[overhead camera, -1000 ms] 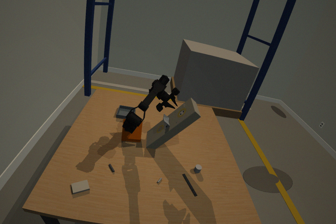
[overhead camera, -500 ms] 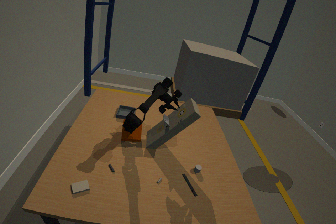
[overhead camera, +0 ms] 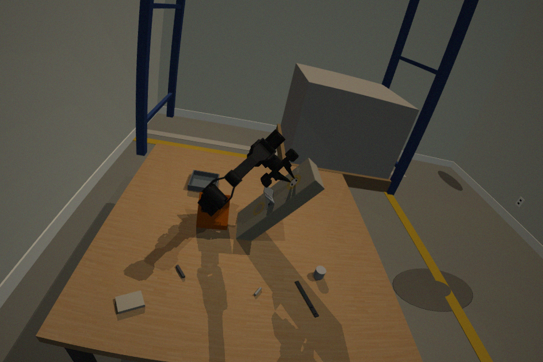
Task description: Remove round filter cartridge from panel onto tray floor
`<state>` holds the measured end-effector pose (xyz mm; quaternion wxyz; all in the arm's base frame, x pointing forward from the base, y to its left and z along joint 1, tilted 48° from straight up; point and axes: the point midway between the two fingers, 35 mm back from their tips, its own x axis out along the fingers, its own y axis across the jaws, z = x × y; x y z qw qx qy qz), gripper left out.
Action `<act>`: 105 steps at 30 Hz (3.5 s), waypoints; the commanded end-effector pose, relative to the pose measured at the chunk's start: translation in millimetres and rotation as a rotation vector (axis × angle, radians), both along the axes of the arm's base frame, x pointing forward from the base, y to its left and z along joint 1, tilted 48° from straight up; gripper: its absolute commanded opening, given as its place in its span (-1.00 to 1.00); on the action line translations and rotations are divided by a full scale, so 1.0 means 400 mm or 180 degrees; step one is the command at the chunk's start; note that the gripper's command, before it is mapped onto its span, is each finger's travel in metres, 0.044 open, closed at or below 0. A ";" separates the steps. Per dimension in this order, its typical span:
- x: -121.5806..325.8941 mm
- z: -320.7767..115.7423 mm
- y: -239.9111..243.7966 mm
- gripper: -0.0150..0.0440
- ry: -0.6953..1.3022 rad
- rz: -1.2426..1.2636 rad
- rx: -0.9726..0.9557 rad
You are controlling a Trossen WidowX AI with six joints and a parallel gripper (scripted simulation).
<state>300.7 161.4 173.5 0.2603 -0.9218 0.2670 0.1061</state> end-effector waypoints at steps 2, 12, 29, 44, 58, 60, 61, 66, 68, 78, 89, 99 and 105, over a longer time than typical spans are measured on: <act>0.010 -0.009 -0.012 -0.18 0.0011 0.0012 -0.0022; 0.007 -0.015 -0.014 -0.18 0.0010 0.0012 -0.0022; 0.010 -0.013 -0.012 -0.18 0.0010 0.0012 -0.0022; 0.013 -0.007 -0.009 -0.18 0.0010 0.0012 -0.0022; 0.019 -0.009 -0.012 -0.18 0.0009 0.0012 -0.0022; 0.019 -0.010 -0.013 -0.18 0.0009 0.0012 -0.0022; 0.019 -0.010 -0.013 -0.18 0.0009 0.0012 -0.0022; 0.017 -0.013 -0.014 -0.18 0.0009 0.0012 -0.0022; 0.016 -0.014 -0.015 -0.18 0.0009 0.0012 -0.0022; 0.015 -0.016 -0.016 -0.18 0.0009 0.0012 -0.0022; 0.016 -0.015 -0.015 -0.18 0.0009 0.0012 -0.0022; 0.017 -0.013 -0.015 -0.18 0.0009 0.0012 -0.0022; 0.024 -0.015 -0.018 -0.18 0.0007 0.0012 -0.0022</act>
